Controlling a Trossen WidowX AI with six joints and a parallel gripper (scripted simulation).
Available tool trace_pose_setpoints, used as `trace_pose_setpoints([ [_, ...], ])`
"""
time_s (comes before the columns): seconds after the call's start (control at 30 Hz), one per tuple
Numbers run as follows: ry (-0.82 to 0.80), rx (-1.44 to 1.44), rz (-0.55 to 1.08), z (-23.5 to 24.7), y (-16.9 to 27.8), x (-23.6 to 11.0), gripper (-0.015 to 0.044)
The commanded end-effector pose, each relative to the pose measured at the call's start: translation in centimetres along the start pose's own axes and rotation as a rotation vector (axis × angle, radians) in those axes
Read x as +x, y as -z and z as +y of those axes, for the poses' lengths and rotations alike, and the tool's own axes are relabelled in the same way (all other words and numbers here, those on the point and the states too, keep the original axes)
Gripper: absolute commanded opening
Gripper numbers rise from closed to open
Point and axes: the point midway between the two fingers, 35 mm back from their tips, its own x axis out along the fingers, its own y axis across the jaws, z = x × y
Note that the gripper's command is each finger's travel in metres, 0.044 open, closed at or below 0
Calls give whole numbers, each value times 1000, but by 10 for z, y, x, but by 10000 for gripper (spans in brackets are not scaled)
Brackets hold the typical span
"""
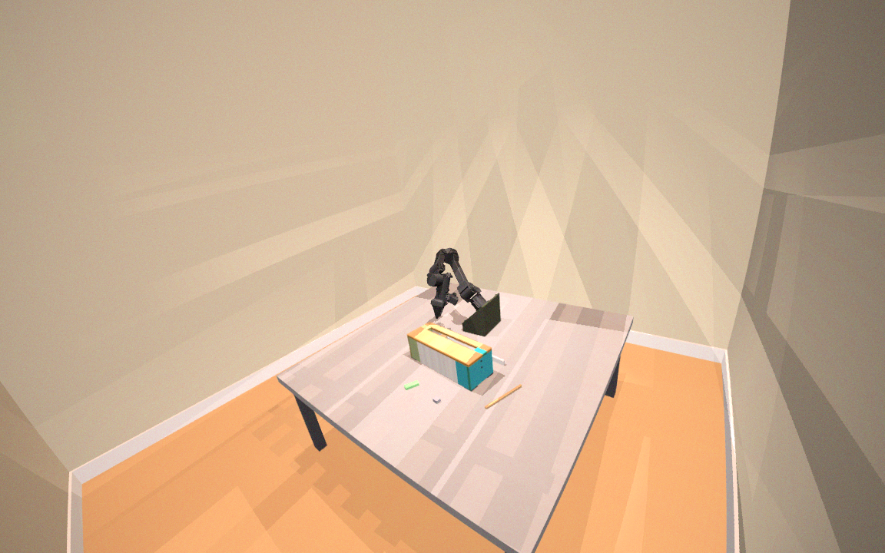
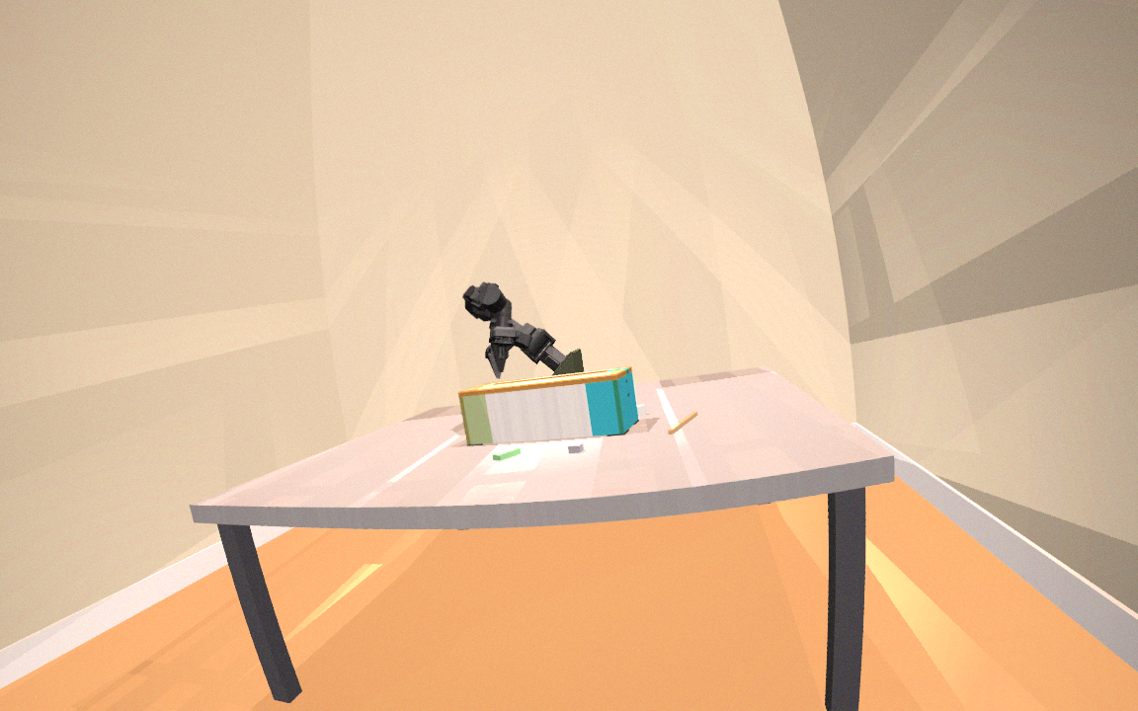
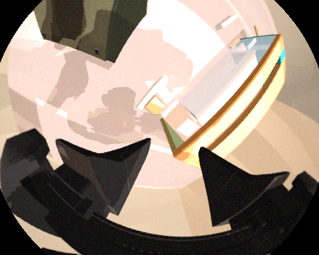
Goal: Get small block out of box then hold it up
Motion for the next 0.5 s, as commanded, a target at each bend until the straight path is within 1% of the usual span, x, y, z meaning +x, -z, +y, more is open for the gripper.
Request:
trace_pose_setpoints([
  [0.0, -9, 644, -15, 4, -2, 11, 285],
  [0.3, -27, 1630, -12, 10, -5, 27, 285],
  [0.47, -33, 2018, -7, 12, -7, 33, 285],
])
